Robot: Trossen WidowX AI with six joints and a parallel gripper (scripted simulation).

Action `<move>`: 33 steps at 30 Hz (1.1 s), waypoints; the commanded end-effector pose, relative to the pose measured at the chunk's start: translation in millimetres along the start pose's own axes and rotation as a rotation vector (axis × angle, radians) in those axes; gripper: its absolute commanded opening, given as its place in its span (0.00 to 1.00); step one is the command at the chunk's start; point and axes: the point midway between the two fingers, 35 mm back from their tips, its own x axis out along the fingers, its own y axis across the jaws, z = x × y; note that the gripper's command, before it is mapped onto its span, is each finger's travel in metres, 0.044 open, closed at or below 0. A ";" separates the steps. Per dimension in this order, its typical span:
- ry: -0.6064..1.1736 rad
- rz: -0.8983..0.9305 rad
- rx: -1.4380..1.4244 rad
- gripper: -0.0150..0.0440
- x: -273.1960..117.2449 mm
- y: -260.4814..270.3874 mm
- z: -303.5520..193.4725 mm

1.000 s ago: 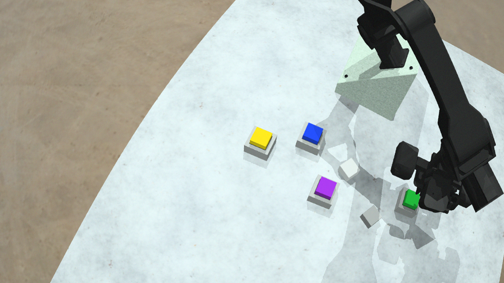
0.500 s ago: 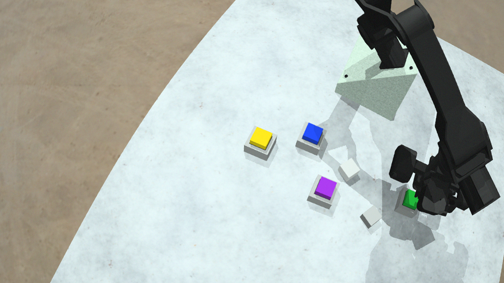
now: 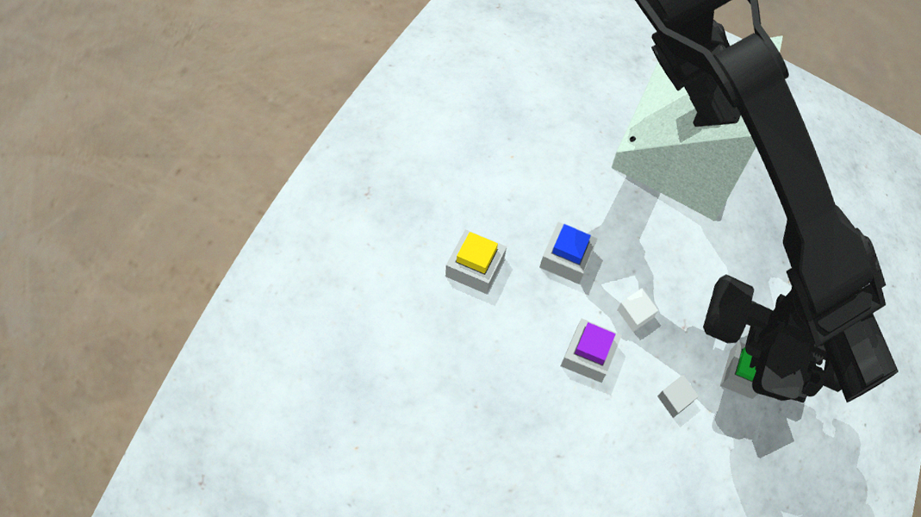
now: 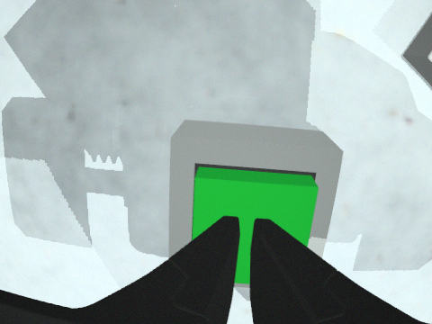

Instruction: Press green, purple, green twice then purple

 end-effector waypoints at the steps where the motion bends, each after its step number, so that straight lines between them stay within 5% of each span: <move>1: 0.002 -0.008 -0.005 0.29 4.1 -1.7 -1.2; 17: 0.002 -0.008 -0.005 0.29 4.1 -1.7 -1.2; 27: 0.002 -0.005 -0.005 0.29 -33.3 -0.7 -0.8; 33: 0.002 -0.003 -0.006 0.29 -92.0 0.0 -1.0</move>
